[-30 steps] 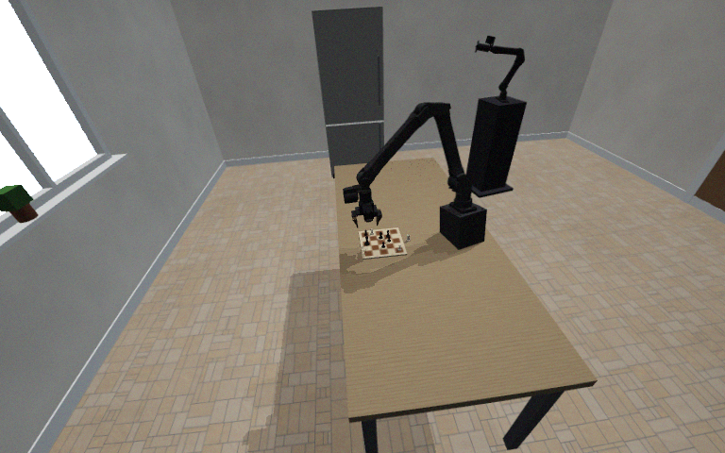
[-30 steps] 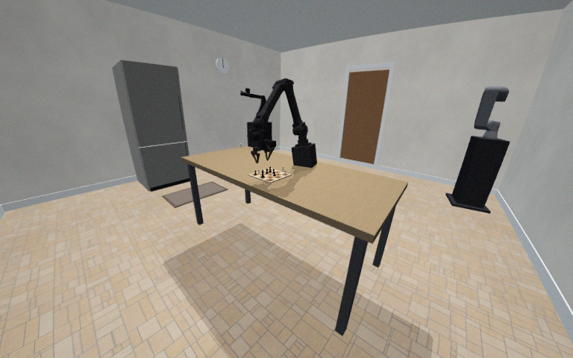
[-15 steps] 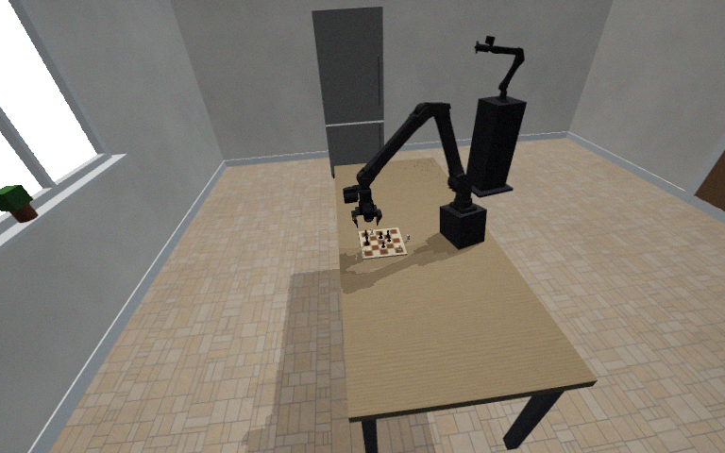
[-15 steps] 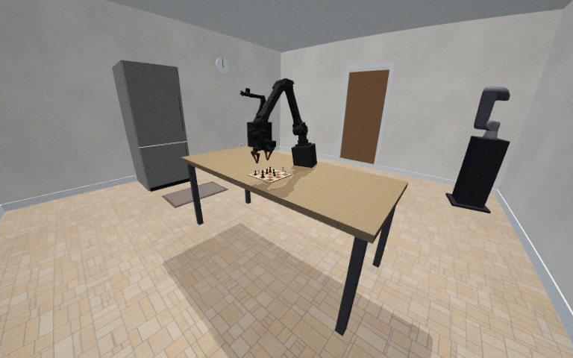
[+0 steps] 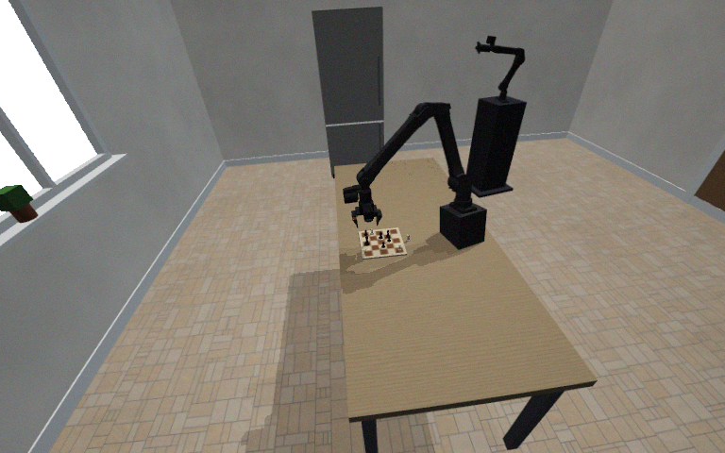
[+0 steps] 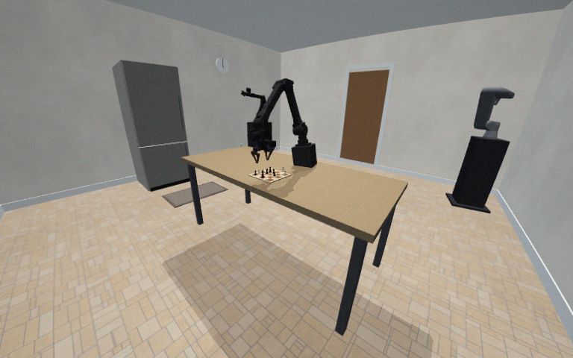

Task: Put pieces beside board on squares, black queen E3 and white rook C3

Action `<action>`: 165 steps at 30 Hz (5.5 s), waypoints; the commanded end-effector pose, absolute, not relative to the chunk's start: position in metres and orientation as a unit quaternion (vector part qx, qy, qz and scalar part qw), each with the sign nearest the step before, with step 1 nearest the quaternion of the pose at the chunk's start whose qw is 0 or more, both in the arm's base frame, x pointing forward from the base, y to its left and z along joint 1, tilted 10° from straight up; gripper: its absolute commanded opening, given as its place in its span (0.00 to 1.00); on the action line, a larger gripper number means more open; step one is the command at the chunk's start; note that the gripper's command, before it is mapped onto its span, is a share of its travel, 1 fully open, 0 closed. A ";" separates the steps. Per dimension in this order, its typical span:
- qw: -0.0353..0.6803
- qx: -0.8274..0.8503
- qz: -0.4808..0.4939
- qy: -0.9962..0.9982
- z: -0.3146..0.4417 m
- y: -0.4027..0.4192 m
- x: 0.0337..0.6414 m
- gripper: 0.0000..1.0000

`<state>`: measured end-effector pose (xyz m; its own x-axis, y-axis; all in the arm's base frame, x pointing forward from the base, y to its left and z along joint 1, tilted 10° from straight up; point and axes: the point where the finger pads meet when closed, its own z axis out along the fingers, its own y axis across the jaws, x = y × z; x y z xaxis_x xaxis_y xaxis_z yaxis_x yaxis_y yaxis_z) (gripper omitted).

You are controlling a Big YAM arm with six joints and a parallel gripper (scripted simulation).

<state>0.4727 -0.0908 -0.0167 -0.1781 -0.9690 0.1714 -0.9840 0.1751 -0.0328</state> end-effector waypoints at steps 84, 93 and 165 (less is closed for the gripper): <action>0.034 0.524 0.084 -0.847 -0.049 -0.051 0.277 0.36; 0.039 0.525 0.080 -0.846 -0.058 -0.055 0.270 0.36; 0.037 0.530 0.081 -0.843 -0.098 -0.061 0.270 0.36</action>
